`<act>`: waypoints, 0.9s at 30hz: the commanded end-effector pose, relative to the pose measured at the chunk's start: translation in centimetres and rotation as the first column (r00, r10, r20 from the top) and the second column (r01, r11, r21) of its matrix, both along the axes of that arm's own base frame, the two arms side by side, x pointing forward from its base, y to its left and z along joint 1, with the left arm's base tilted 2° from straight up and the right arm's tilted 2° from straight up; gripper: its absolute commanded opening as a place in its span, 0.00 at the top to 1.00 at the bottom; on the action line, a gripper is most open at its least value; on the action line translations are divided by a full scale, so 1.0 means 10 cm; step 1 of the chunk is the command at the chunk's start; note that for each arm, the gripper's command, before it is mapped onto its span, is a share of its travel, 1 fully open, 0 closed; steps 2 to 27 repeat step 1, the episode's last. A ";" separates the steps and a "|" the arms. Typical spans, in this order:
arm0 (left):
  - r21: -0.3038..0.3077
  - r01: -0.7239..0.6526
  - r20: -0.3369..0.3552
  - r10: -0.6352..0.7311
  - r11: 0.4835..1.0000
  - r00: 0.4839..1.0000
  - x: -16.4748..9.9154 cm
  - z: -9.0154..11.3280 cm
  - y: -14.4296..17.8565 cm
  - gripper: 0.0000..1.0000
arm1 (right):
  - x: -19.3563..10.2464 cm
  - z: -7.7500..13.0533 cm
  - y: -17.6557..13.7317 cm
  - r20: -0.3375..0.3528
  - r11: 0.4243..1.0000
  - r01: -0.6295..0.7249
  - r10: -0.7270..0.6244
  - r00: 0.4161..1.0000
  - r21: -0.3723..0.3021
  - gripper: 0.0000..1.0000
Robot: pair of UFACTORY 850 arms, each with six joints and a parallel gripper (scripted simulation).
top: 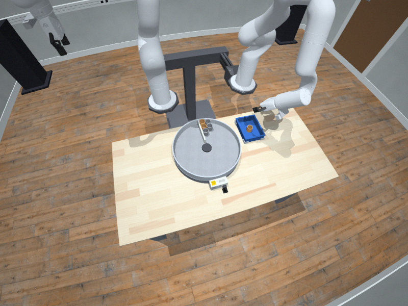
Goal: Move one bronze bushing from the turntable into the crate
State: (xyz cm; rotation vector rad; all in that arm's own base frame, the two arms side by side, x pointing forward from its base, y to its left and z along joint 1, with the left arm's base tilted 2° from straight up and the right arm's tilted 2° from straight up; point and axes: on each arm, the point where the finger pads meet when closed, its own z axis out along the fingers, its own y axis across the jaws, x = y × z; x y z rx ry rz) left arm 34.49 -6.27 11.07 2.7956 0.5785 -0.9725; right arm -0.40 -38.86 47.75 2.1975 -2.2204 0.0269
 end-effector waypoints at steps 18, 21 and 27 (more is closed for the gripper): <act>0.000 0.000 0.002 0.000 1.000 1.000 0.01 0.00 0.00 0.00 | 0.00 0.01 0.00 0.000 1.000 0.000 0.000 1.000 -0.002 0.00; 0.000 0.000 0.002 0.000 1.000 1.000 0.01 0.00 0.00 0.00 | 0.00 0.01 0.00 0.000 1.000 0.000 0.000 1.000 -0.002 0.00; 0.000 0.000 0.002 0.000 1.000 1.000 0.01 0.00 0.00 0.00 | 0.00 0.01 0.00 0.000 1.000 0.000 0.000 1.000 -0.002 0.00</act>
